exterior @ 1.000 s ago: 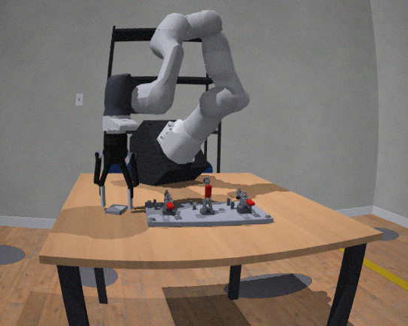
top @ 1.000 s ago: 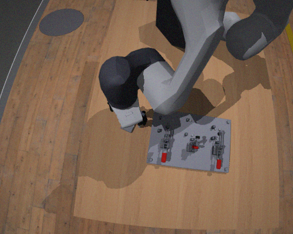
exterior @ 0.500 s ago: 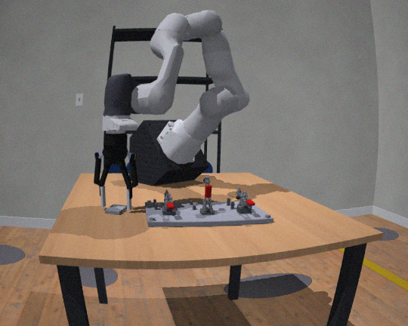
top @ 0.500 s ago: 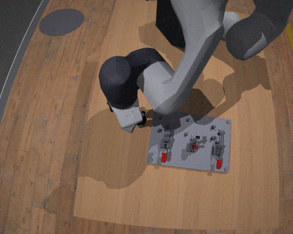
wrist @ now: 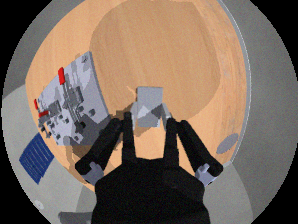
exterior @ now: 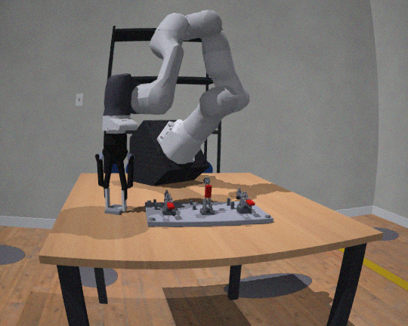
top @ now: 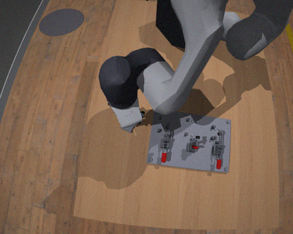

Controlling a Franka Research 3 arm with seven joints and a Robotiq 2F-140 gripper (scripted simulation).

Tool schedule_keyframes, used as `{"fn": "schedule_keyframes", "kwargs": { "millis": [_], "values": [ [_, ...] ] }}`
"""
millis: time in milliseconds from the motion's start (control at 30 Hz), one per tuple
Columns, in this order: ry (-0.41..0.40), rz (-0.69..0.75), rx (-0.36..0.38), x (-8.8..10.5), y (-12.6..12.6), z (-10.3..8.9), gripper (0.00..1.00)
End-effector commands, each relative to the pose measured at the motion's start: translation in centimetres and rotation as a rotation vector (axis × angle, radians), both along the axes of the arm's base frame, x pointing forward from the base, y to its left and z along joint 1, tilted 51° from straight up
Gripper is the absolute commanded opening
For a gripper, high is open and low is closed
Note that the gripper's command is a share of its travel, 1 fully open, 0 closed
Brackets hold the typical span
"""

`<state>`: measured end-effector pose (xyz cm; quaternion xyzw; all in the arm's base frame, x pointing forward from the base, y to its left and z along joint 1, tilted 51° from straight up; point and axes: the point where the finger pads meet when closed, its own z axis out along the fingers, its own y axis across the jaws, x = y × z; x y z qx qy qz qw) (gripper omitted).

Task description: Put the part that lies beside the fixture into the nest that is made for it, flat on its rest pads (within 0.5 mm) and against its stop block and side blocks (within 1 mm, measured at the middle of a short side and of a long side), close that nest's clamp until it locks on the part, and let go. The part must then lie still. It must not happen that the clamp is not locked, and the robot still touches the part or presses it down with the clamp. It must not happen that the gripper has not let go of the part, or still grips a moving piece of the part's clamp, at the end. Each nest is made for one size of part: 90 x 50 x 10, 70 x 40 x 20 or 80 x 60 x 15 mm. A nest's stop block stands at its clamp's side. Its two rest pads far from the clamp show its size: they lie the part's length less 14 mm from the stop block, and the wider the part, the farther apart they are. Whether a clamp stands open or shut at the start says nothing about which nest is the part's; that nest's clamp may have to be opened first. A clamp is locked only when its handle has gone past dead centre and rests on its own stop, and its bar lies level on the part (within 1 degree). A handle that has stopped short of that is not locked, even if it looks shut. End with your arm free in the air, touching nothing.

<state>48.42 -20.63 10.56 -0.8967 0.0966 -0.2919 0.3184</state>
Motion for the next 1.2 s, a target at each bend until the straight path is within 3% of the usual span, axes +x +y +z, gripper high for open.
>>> {"fn": "schedule_keyframes", "kwargs": {
  "millis": [0, 1167],
  "values": [
    [0.002, -0.002, 0.005, 0.04, 0.19, -0.05, 0.0],
    [0.002, -0.002, 0.005, -0.31, -0.13, 0.33, 0.0]
  ]
}}
